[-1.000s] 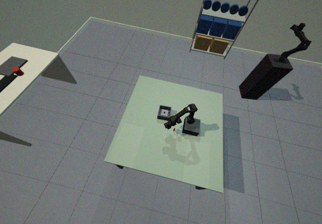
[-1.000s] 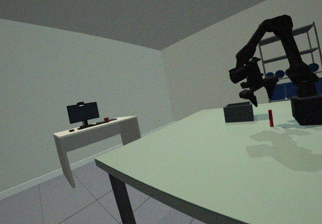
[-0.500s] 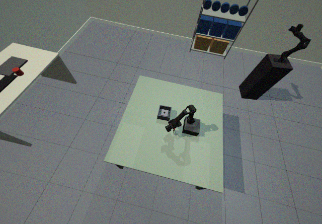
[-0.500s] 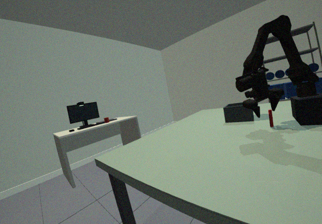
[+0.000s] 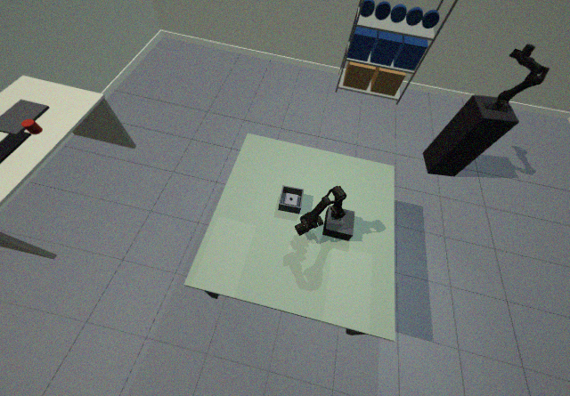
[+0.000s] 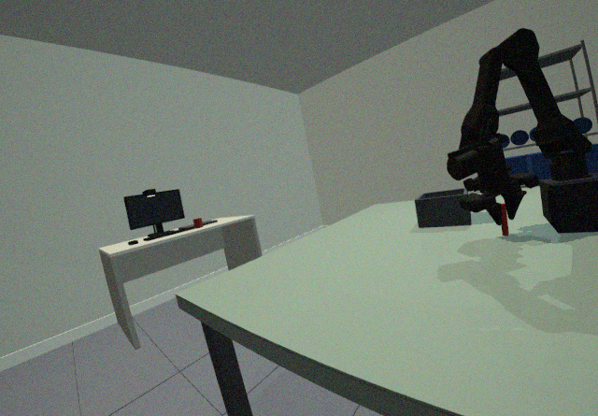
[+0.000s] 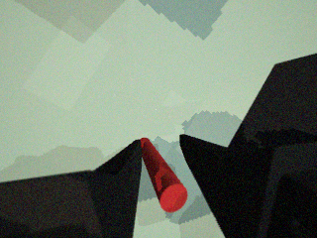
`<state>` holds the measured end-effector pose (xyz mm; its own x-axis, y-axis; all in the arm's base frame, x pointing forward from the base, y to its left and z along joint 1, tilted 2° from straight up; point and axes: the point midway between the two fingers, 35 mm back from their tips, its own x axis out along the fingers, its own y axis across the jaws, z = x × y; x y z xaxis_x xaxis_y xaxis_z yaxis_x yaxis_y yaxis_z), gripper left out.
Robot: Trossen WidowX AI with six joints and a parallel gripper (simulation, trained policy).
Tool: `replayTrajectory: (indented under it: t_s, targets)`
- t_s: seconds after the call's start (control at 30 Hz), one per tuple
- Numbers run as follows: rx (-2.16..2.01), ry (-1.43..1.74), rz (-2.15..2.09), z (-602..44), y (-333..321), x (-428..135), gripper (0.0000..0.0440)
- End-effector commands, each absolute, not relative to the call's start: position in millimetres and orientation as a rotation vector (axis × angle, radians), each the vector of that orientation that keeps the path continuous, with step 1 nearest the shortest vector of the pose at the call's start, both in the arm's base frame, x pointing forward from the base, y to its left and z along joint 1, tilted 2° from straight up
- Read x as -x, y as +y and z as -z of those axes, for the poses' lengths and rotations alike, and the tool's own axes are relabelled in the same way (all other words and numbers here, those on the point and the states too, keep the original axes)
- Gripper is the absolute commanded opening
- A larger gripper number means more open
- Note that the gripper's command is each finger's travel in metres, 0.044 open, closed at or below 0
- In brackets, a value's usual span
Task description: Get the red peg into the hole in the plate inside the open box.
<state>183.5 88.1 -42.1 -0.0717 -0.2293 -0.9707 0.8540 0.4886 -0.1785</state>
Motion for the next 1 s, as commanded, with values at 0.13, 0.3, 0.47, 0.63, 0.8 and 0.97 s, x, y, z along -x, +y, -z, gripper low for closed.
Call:
replayTrajectory:
  t_s: [0.13,0.3,0.47,0.63,0.8,0.97]
  targets:
    - [-0.603,1.404,0.966,41.0,89.9,-184.6,0.0000]
    - [-0.573,1.359,0.938,29.2,82.5,-189.5,0.0000]
    - [-0.542,1.328,0.912,15.2,75.9,-193.4,0.0000]
    - [-0.514,1.298,0.884,-0.5,69.9,-200.2,0.0000]
    - [-0.477,1.272,0.855,-18.0,63.2,-209.5,0.0000]
    - [-0.446,1.250,0.831,-36.1,56.0,-220.4,0.0000]
